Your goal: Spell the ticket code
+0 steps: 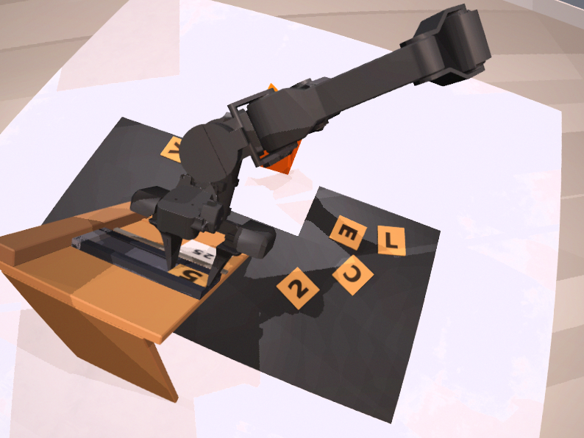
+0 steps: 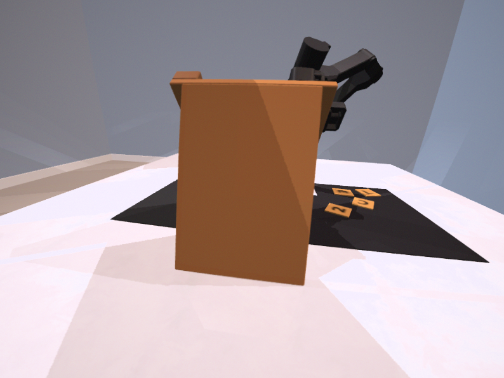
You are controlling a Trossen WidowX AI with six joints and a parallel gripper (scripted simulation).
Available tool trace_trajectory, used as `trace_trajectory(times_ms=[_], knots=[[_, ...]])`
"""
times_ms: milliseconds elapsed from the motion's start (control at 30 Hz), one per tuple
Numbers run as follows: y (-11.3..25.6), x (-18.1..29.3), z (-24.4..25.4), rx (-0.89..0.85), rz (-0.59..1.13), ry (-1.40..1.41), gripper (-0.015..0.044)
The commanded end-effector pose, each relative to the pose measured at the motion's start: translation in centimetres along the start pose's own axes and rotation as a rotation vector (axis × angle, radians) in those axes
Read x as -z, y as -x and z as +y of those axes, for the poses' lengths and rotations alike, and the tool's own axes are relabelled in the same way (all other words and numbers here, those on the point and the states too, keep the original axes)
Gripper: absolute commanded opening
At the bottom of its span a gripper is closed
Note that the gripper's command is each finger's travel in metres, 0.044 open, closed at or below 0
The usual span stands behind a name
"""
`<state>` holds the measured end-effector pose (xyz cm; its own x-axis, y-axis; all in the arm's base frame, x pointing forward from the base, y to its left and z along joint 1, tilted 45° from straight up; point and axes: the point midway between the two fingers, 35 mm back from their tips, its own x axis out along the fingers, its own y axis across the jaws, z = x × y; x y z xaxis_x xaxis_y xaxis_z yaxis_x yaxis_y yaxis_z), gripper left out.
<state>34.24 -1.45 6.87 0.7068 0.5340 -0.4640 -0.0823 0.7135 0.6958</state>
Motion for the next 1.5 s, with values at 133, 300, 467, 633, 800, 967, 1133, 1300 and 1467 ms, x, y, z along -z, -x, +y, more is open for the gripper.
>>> trace_trajectory(times_ms=[133,300,467,633,800,967,1133,1300,1467], knots=[[0.0,0.0,-0.5,-0.003,0.0,0.006,0.0],[0.0,-0.1,-0.8,-0.002,0.0,0.006,0.0],[0.0,-0.1,-1.1,-0.002,0.0,0.006,0.0],[0.0,-0.1,-1.4,-0.002,0.0,0.006,0.0],[0.0,-0.1,-1.7,-0.002,-0.001,0.006,0.0],[0.0,-0.1,-2.0,-0.002,-0.001,0.007,0.0],[0.0,-0.1,-2.3,-0.002,-0.001,0.007,0.0],[0.0,-0.1,-2.6,-0.002,-0.001,0.007,0.0],[0.0,-0.1,-2.9,-0.002,-0.001,0.007,0.0]])
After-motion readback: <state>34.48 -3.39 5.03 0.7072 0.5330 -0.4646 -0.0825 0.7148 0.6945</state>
